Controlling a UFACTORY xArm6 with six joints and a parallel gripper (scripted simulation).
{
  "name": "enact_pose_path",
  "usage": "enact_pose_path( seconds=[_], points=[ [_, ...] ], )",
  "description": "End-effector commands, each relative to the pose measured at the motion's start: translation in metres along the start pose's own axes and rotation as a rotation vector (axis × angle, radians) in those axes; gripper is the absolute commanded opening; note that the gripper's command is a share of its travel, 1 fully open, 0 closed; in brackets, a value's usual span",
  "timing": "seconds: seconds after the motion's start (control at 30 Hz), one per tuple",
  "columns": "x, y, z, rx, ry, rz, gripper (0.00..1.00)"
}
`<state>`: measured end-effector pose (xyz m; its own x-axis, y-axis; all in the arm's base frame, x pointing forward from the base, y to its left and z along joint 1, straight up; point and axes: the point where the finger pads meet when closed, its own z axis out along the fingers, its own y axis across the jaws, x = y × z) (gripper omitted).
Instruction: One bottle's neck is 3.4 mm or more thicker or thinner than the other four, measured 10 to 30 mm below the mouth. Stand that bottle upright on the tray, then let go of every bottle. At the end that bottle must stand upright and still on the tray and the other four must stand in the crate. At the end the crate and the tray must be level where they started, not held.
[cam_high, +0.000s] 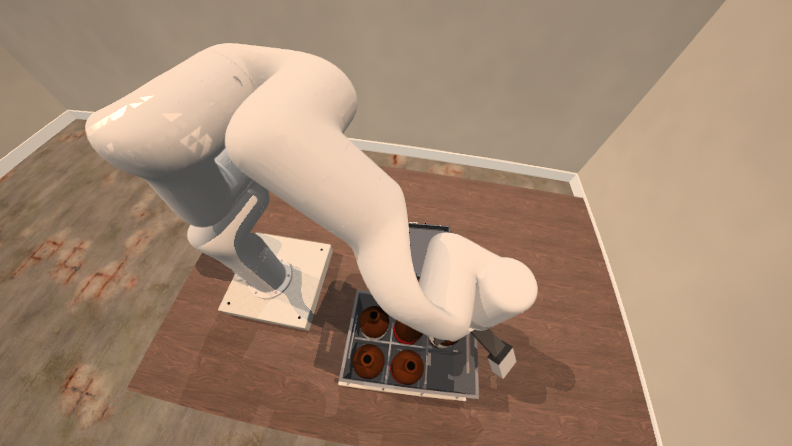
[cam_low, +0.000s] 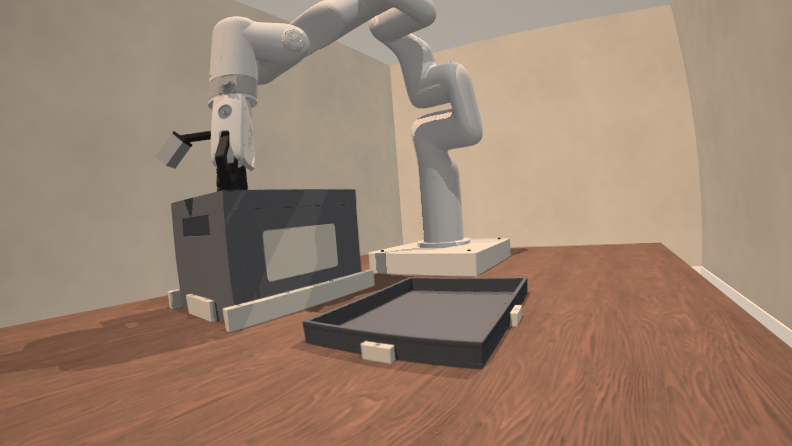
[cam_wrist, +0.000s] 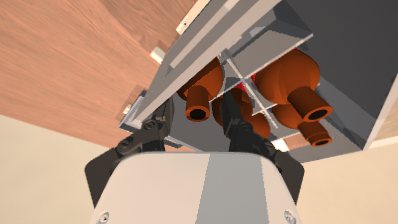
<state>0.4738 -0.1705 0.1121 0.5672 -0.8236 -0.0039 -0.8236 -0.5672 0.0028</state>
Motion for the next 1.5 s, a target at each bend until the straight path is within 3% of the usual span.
enact_pose_path(
  seconds=[0.0,0.63,1.47],
  points=[
    [0.001,-0.001,-0.002,0.003,0.004,0.0,0.65],
    [0.001,-0.001,-0.008,0.003,0.004,0.0,0.65],
    [0.001,-0.001,-0.076,0.003,0.004,0.0,0.65]
  ],
)
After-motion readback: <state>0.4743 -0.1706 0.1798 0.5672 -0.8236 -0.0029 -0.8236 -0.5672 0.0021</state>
